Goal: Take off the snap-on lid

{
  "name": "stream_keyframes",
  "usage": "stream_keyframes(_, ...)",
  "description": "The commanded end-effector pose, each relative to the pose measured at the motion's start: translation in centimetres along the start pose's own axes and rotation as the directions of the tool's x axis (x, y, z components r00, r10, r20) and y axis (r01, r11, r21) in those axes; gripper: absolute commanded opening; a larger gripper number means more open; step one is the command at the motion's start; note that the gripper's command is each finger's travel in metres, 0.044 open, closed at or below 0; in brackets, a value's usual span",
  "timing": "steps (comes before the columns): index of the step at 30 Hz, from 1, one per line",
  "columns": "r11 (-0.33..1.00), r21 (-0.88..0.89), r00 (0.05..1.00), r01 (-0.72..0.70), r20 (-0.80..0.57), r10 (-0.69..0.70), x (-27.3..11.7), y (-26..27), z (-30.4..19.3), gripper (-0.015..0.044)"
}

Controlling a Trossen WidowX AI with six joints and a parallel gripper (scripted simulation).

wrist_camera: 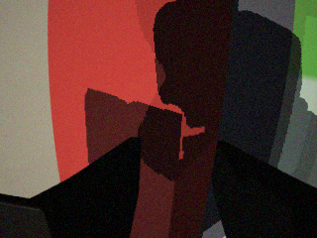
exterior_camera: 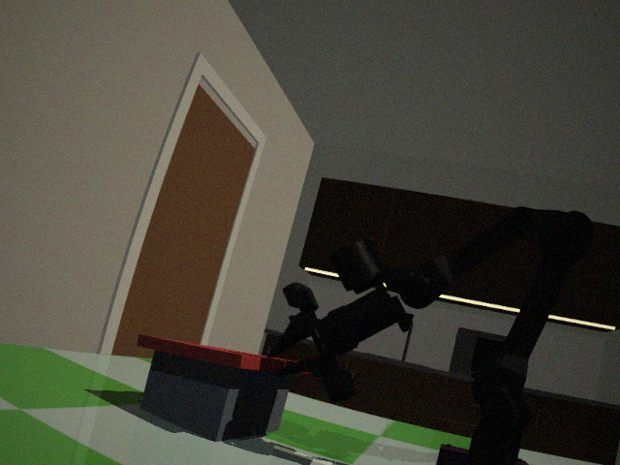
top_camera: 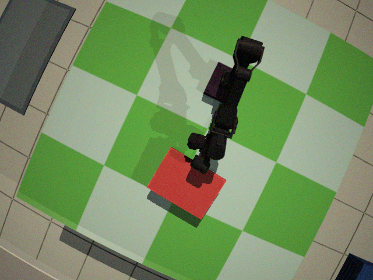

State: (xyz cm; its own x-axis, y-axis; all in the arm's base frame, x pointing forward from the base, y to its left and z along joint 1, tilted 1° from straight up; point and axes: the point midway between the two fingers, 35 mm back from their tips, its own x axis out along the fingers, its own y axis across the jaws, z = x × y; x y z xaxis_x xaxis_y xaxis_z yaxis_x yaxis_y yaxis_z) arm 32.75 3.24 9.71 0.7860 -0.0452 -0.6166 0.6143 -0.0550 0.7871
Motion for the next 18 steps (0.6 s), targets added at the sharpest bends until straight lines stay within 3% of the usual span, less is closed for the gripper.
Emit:
stream_keyframes(1, 1.0, -0.001, 1.0, -0.001, -0.001, 0.001, 0.04, 0.05, -0.01, 0.0)
stream_keyframes(18, 1.0, -0.001, 1.0, -0.001, -0.001, 0.001, 0.15, 0.15, -0.01, 0.0)
